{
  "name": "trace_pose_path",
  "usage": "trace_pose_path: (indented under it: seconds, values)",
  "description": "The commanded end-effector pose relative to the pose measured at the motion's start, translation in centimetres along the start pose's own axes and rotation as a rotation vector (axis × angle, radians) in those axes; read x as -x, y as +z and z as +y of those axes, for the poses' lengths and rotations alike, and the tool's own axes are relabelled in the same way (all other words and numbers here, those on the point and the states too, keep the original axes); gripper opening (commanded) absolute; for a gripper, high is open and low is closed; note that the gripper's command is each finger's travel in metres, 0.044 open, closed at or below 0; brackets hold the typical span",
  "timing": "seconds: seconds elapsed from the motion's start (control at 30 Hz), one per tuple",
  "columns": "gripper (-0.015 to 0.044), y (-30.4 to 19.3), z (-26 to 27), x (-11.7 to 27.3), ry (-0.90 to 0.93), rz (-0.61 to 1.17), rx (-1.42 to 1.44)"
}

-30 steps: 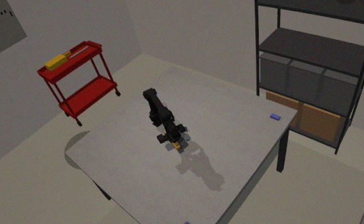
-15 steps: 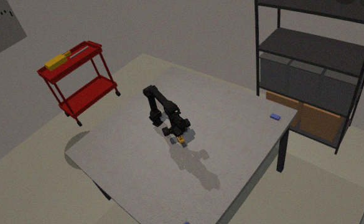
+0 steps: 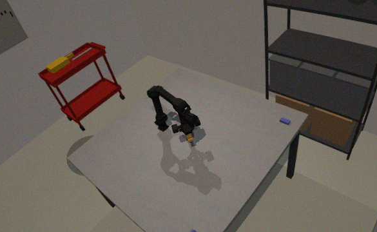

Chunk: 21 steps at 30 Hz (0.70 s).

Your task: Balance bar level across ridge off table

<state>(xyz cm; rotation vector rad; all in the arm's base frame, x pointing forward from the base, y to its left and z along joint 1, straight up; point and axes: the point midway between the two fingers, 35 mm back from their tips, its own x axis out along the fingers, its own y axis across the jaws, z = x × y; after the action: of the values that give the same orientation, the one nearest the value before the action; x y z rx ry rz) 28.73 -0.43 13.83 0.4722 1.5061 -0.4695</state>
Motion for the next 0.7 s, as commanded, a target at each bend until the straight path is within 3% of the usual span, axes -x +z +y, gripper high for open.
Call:
trace_pose_path:
  seconds: [0.0,0.37,0.67]
  values:
    - [0.0,-1.3,0.7,0.2,0.008,-0.006,-0.034]
    - [0.0,-5.1,1.9,0.0,0.009,-0.003,-0.129]
    - [0.0,-5.3,2.0,-0.9,0.009,-0.003,-0.133]
